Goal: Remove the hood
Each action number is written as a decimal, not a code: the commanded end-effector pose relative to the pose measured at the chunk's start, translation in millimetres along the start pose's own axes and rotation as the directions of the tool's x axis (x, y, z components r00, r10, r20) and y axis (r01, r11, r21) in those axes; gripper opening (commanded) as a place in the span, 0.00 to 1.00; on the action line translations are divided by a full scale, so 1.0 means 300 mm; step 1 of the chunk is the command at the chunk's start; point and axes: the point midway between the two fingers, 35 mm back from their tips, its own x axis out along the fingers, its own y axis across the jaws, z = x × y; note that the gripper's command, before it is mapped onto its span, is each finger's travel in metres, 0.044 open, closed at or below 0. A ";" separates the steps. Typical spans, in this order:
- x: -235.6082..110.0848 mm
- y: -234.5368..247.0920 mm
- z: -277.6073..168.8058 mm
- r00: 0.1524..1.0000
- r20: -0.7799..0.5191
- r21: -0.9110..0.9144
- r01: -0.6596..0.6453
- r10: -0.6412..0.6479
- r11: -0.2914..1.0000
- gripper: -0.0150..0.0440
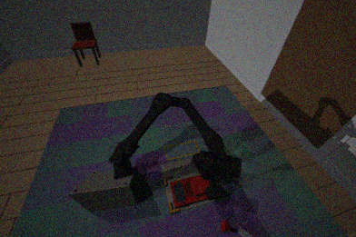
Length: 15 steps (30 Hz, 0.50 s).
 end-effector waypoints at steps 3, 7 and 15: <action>0.028 0.004 -0.005 1.000 -0.006 0.002 -0.007 0.007 1.000 1.00; 0.039 0.004 -0.006 1.000 -0.006 0.002 -0.007 0.007 1.000 1.00; 0.060 0.005 -0.008 1.000 -0.006 0.002 -0.008 0.008 1.000 1.00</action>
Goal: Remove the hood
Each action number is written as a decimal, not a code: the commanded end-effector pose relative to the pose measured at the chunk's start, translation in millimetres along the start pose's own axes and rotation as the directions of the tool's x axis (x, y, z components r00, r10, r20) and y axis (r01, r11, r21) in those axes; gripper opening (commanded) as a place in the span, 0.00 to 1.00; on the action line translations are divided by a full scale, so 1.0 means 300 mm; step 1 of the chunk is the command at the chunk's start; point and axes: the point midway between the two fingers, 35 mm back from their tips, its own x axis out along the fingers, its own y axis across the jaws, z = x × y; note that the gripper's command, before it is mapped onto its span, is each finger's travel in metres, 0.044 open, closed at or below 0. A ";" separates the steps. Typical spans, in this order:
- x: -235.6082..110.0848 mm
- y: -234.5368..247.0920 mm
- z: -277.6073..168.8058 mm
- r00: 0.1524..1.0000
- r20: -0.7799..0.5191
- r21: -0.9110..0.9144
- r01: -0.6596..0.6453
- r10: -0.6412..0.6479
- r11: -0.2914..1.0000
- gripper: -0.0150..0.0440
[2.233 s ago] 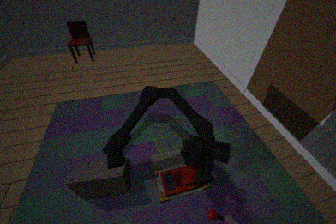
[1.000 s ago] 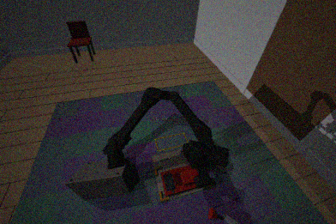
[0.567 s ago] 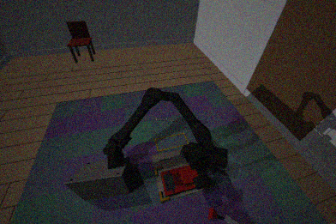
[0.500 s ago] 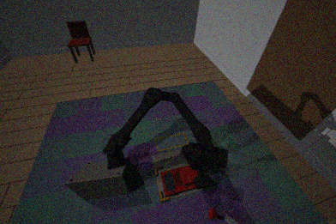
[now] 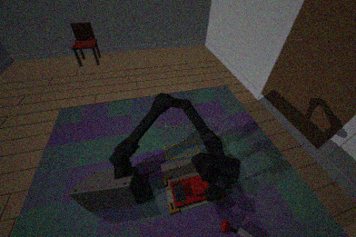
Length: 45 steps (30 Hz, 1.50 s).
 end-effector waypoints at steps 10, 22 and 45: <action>0.029 0.005 -0.005 1.000 -0.006 0.002 -0.007 0.007 1.000 1.00; 0.048 0.005 -0.005 1.000 -0.006 0.002 -0.007 0.007 1.000 1.00; 0.086 0.006 -0.006 1.000 -0.006 0.002 -0.008 0.008 1.000 1.00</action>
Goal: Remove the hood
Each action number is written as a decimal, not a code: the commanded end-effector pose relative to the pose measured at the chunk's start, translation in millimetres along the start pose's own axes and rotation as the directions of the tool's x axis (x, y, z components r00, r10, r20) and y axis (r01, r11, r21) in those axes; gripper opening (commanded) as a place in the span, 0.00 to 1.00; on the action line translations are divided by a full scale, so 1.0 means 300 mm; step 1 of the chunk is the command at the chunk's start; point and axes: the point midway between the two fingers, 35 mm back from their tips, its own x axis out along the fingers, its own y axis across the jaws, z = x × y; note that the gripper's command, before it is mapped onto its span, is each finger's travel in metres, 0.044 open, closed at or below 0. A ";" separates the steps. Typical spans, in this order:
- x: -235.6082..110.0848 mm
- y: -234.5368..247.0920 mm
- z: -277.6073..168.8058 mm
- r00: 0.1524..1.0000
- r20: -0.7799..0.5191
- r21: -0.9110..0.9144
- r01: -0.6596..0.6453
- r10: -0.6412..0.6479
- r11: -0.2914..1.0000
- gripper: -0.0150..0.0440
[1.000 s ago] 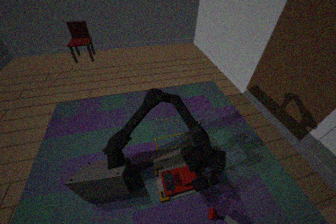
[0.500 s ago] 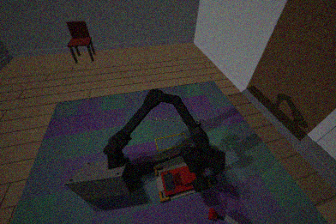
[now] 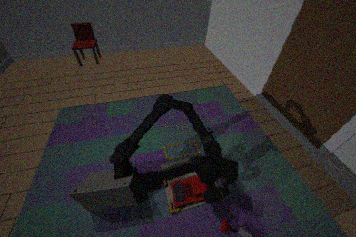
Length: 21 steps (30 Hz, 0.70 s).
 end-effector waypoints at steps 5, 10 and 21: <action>0.021 0.004 -0.001 1.000 -0.003 0.000 -0.005 0.005 1.000 1.00; 0.009 0.000 0.000 1.000 0.000 0.000 0.000 0.000 1.000 0.86; 0.008 0.000 0.000 1.000 0.000 0.000 0.000 0.000 1.000 0.66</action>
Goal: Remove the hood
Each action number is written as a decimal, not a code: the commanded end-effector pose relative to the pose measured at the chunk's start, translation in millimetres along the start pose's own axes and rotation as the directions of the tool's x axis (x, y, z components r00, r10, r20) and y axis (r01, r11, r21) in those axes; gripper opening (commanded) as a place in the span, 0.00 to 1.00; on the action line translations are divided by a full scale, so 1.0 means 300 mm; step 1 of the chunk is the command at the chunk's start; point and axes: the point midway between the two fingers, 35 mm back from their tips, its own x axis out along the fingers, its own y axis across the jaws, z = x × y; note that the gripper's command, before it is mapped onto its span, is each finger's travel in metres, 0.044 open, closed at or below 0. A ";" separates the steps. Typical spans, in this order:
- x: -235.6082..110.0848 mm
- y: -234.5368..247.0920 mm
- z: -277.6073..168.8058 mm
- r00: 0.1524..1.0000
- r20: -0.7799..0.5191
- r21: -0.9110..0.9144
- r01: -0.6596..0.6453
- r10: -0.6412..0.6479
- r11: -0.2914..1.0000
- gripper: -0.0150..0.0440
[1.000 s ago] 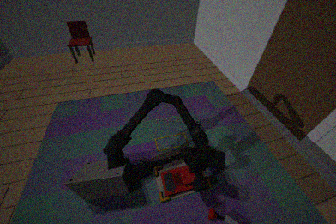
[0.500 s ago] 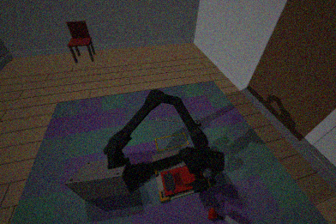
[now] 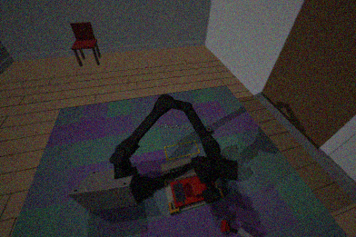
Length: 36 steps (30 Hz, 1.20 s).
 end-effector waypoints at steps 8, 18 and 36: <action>-0.015 -0.001 0.002 1.000 0.001 -0.002 0.001 -0.001 1.000 0.31; -0.037 -0.001 0.002 1.000 0.000 -0.001 0.001 -0.001 1.000 0.25; -0.076 -0.002 0.001 1.000 0.000 0.000 0.002 -0.002 1.000 0.25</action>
